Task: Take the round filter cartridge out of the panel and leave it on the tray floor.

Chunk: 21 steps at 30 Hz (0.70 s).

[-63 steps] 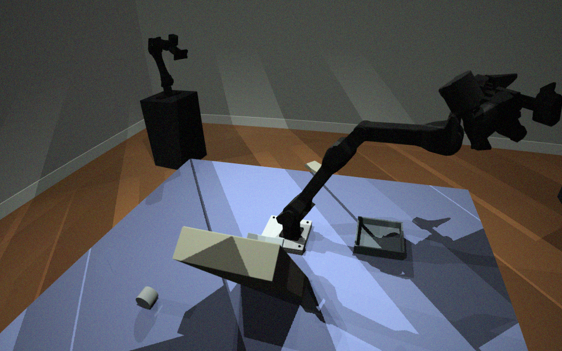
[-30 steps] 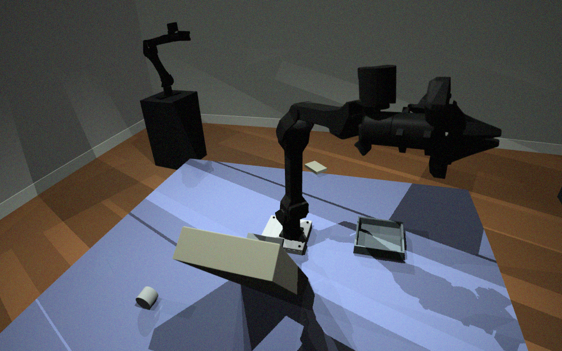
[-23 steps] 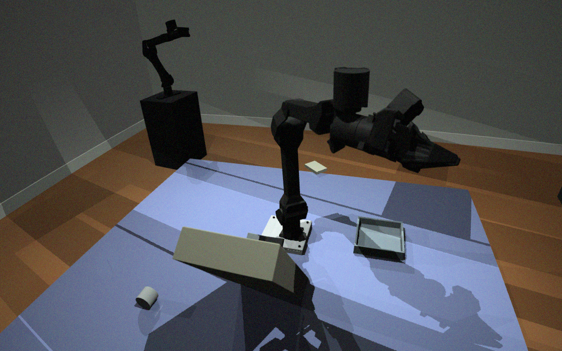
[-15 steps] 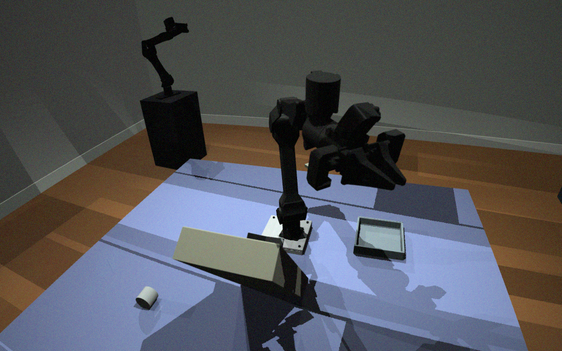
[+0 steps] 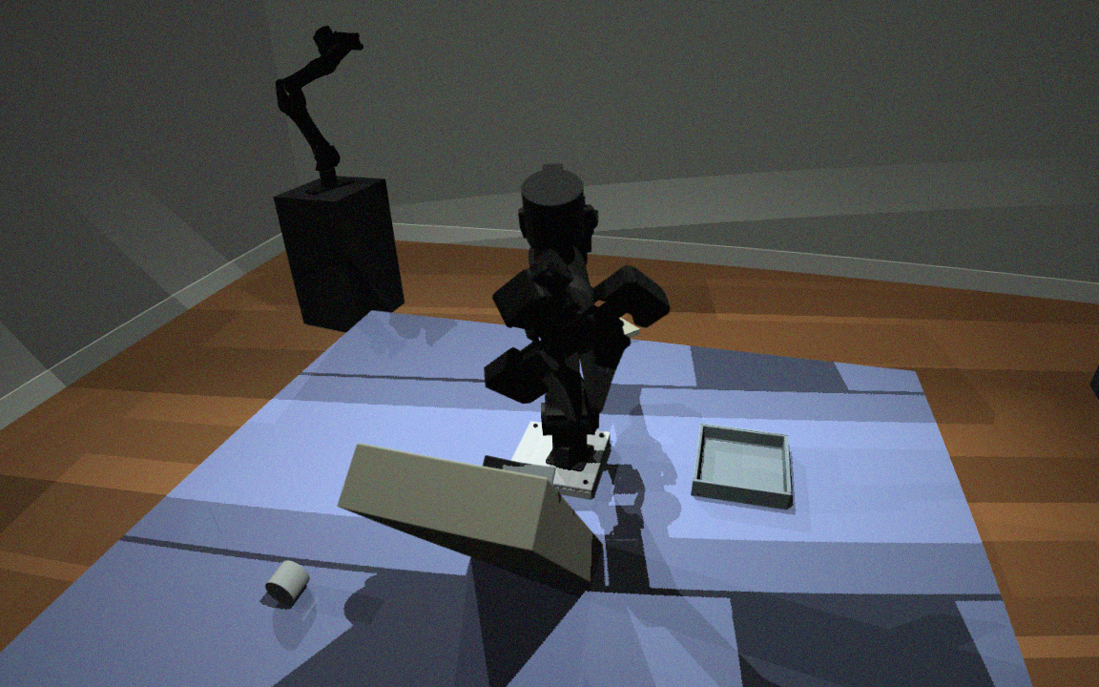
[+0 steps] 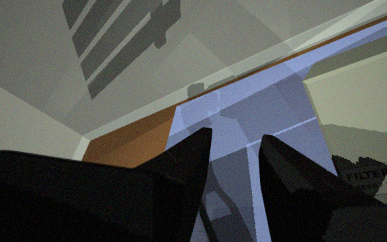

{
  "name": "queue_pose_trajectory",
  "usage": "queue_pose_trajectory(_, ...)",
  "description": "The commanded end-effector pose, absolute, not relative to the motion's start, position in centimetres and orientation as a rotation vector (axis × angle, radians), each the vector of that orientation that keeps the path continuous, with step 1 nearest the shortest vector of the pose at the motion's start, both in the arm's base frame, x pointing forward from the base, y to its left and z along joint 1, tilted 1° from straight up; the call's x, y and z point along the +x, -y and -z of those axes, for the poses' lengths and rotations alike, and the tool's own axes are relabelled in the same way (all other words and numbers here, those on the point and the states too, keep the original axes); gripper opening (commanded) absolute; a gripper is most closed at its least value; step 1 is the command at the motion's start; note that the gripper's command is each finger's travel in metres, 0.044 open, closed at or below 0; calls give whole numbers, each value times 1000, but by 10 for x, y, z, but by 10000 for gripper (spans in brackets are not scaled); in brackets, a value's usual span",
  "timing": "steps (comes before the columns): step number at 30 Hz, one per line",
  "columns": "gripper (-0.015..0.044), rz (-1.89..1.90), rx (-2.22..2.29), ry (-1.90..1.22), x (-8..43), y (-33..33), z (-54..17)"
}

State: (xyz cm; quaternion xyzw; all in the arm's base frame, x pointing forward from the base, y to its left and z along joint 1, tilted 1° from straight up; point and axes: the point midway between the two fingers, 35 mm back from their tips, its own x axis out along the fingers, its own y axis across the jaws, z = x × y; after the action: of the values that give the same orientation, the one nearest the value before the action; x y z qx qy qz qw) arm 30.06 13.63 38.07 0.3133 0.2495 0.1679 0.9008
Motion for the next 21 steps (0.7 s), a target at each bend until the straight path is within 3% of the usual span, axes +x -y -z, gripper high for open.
queue_pose_trajectory(1, 102, 33, 1037, -583, 281, -73, -339)
queue_pose_trajectory(7, 102, 313, 1313, -555, 259, -33, -310)
queue_pose_trajectory(21, 102, 314, 1314, -555, 259, -33, -310)
